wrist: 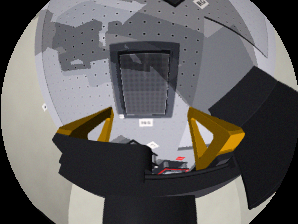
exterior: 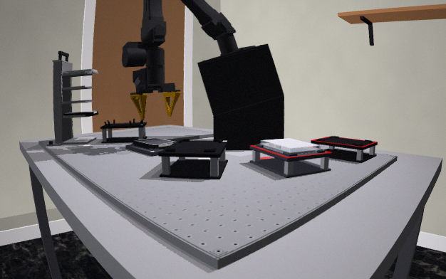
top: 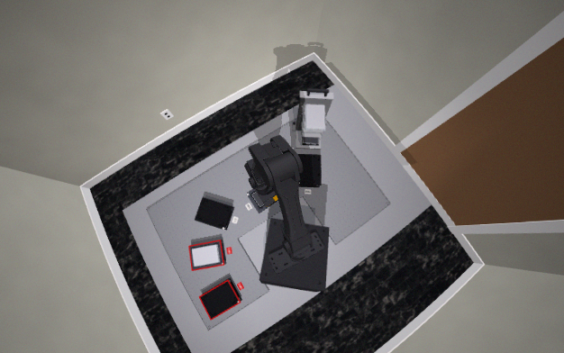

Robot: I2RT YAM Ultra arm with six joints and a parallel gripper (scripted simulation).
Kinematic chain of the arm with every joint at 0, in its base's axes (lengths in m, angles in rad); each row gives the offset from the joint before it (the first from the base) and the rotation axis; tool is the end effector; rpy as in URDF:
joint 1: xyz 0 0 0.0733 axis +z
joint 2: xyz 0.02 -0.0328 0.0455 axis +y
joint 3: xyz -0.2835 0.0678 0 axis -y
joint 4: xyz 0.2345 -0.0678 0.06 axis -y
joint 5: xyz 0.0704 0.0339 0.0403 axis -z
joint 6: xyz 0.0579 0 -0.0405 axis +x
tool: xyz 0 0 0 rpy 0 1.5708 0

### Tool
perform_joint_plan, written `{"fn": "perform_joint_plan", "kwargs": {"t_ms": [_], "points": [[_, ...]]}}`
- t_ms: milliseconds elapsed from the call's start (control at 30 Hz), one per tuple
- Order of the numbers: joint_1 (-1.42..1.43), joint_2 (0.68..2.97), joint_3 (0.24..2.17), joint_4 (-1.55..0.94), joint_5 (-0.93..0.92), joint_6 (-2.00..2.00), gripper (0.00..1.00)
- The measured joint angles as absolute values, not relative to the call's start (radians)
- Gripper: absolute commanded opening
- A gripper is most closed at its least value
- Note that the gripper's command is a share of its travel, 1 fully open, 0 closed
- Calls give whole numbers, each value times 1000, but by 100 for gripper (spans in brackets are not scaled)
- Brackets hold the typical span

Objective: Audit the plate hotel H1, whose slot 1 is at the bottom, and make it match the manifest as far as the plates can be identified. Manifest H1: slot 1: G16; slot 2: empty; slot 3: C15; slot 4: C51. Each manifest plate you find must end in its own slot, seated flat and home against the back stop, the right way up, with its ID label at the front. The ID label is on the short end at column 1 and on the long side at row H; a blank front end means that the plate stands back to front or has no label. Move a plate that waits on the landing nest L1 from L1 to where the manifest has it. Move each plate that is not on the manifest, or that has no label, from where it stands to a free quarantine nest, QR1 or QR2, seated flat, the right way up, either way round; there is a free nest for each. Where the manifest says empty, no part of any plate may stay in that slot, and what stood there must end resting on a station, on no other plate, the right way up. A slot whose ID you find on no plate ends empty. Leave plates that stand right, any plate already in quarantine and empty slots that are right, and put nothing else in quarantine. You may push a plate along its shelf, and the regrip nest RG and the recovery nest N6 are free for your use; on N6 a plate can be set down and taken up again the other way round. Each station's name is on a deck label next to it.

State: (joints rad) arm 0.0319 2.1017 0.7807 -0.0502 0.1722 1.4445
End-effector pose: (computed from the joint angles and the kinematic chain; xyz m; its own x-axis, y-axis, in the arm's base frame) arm 0.3048 0.0009 0.0259 -0.1209 0.9740 -0.1916 0.9722 0.1552 0.1755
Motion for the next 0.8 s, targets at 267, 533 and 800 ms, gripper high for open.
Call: {"fn": "perform_joint_plan", "kwargs": {"t_ms": [267, 533, 800], "points": [[28, 2151, 793, 5, 171, 1436, 100], [28, 2151, 793, 15, 171, 1436, 100], [28, 2151, 793, 16, 171, 1436, 100]]}}
